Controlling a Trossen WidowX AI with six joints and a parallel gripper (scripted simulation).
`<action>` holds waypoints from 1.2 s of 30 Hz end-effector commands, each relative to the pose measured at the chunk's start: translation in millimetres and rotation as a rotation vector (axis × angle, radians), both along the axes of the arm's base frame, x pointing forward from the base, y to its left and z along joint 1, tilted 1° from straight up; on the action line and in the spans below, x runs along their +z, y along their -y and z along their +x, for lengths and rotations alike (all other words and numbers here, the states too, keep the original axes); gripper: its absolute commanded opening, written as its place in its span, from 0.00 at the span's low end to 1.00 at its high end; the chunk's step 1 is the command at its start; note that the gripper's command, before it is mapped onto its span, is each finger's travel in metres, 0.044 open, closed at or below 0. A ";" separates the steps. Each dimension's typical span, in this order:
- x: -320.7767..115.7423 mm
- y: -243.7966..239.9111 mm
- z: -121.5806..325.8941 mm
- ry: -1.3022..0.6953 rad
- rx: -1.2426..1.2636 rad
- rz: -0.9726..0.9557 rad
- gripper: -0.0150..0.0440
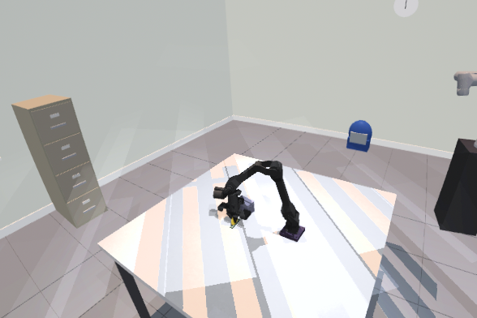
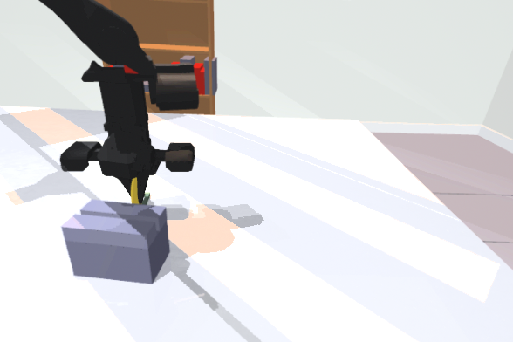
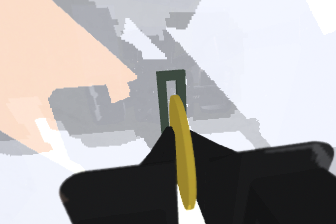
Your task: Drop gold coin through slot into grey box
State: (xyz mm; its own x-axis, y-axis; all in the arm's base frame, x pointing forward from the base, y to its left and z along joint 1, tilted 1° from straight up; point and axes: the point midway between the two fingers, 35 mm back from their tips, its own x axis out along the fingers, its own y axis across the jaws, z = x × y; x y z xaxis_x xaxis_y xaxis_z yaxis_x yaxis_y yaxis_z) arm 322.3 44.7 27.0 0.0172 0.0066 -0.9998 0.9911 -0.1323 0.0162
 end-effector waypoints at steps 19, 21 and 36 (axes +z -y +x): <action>51.7 -0.3 3.3 -0.001 -0.003 0.002 0.25; 56.8 -0.2 3.1 -0.001 -0.003 0.002 0.25; 93.4 0.6 -1.0 -0.001 -0.003 0.002 0.25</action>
